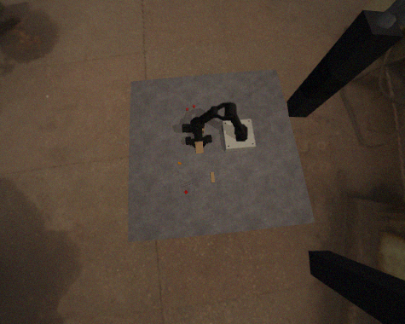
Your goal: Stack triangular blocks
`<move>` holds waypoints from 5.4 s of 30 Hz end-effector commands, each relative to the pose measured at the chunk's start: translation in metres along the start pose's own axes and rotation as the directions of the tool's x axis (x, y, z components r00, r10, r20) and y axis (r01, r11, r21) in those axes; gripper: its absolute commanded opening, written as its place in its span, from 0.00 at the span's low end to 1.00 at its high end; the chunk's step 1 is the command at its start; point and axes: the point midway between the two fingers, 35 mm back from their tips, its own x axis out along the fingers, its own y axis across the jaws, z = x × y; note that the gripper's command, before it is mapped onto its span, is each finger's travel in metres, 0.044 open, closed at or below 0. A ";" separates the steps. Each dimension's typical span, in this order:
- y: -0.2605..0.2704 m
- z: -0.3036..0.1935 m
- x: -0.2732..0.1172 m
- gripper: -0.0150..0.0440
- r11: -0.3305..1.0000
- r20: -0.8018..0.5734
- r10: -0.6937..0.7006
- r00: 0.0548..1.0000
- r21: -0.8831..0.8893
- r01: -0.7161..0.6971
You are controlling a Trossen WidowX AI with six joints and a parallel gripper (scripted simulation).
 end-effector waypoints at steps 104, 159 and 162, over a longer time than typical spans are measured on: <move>-0.001 -0.126 -0.084 1.00 1.000 0.940 -0.015 0.341 0.014 0.005; -0.002 -0.077 0.041 1.00 1.000 -0.348 0.009 0.937 0.014 -0.004; -0.002 -0.077 0.041 1.00 1.000 -0.348 0.009 0.937 0.014 -0.004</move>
